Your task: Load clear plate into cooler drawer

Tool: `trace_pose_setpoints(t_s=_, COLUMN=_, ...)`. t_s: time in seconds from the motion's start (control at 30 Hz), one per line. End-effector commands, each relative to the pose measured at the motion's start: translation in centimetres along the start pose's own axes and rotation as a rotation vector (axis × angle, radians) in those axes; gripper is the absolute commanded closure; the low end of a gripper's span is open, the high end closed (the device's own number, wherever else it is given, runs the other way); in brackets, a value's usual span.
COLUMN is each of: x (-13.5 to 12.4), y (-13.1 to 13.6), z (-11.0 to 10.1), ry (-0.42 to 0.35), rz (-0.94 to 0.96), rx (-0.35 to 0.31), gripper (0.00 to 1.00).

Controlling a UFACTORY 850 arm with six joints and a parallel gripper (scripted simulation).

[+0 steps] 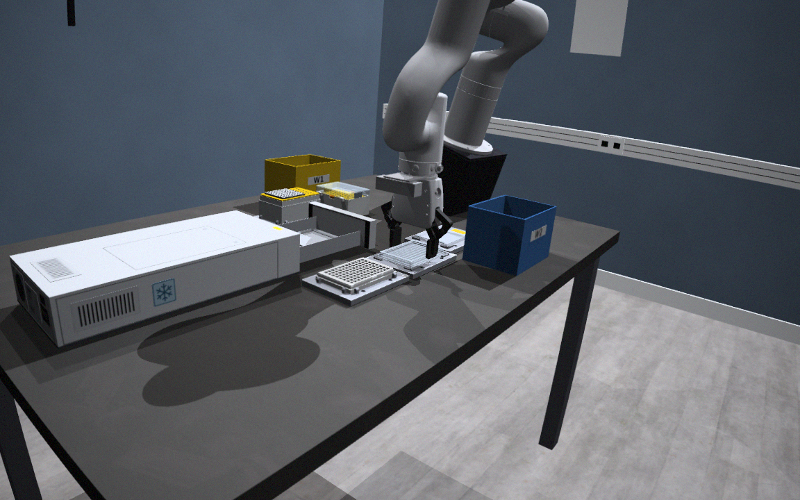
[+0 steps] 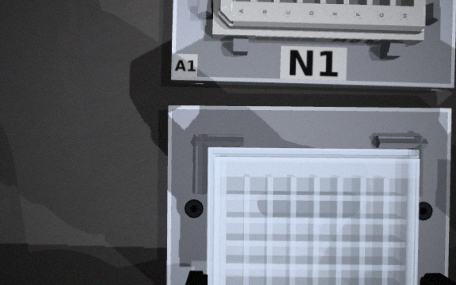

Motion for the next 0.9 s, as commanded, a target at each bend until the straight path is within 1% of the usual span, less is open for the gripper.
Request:
trace_pose_setpoints(t_s=0.0, x=0.09, y=-0.04, z=-0.04, ry=0.002, rz=0.0, rx=0.001, gripper=0.0)
trace_pose_setpoints(t_s=0.4, x=0.09, y=-0.03, z=-0.04, ry=0.002, rz=0.0, rx=0.001, gripper=0.0)
trace_pose_setpoints(t_s=0.43, x=0.08, y=-0.03, z=-0.1, ry=0.002, rz=0.0, rx=0.001, gripper=1.0)
trace_pose_setpoints(t_s=0.87, x=0.08, y=-0.03, z=-0.14, ry=0.002, rz=0.0, rx=0.001, gripper=1.0)
Point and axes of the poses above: the point where the finger pads meet when closed, its own z axis out along the fingers, its own y axis across the jaws, x = y × z, the point moved 8 cm from there along -z, back along the fingers, and after that the axes turned 2 degrees about z, right-handed, at the moved point
